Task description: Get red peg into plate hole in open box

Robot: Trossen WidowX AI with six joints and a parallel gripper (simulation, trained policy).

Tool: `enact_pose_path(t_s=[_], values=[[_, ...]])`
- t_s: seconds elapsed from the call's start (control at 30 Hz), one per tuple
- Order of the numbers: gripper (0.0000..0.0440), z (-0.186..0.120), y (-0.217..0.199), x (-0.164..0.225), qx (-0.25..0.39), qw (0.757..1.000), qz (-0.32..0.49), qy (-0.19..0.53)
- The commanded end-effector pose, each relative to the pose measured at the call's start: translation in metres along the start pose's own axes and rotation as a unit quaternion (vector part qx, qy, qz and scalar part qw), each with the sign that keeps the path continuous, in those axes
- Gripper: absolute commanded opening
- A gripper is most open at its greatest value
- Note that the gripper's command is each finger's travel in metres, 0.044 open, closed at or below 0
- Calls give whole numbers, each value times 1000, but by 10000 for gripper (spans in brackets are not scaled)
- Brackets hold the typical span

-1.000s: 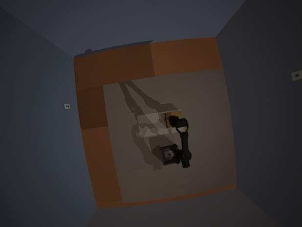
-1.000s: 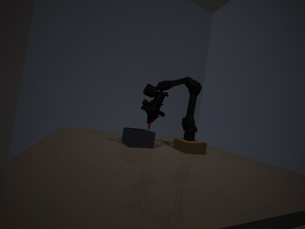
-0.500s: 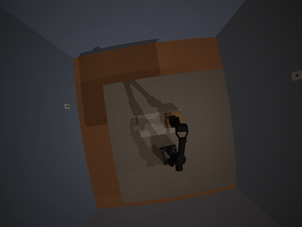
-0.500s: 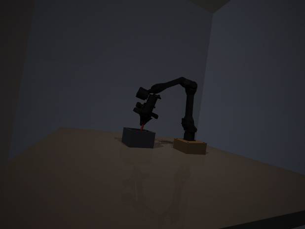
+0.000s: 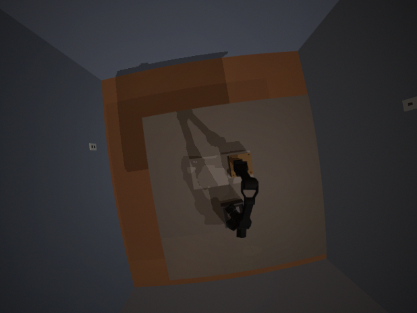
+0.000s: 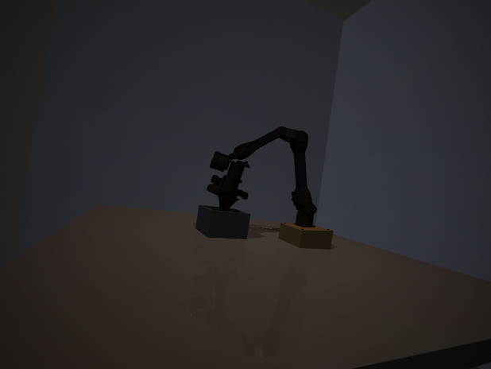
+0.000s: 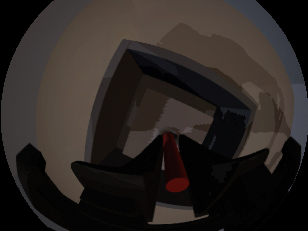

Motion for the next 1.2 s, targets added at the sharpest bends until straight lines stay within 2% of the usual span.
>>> enact_pose_path(t_s=[0.0,0.1,0.17,0.5,1.17], values=[[141,12,1,-2,10,1000,-11,10],[158,17,4,-6,17,1000,-18,13],[195,18,7,-10,16,1000,-21,11],[439,20,24,-33,6,999,-35,-4],[440,5,43,-74,-32,997,-23,-66]])
Point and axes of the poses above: the point midway between the two fingers, 35 mm back from their tips, its own z axis out along the fingers, its own y axis across the jaws, x = y × z, the point moved 7 cm from there along -z, back along the fingers, and after that the axes turned 3 degrees about z, right-handed, at the moved point
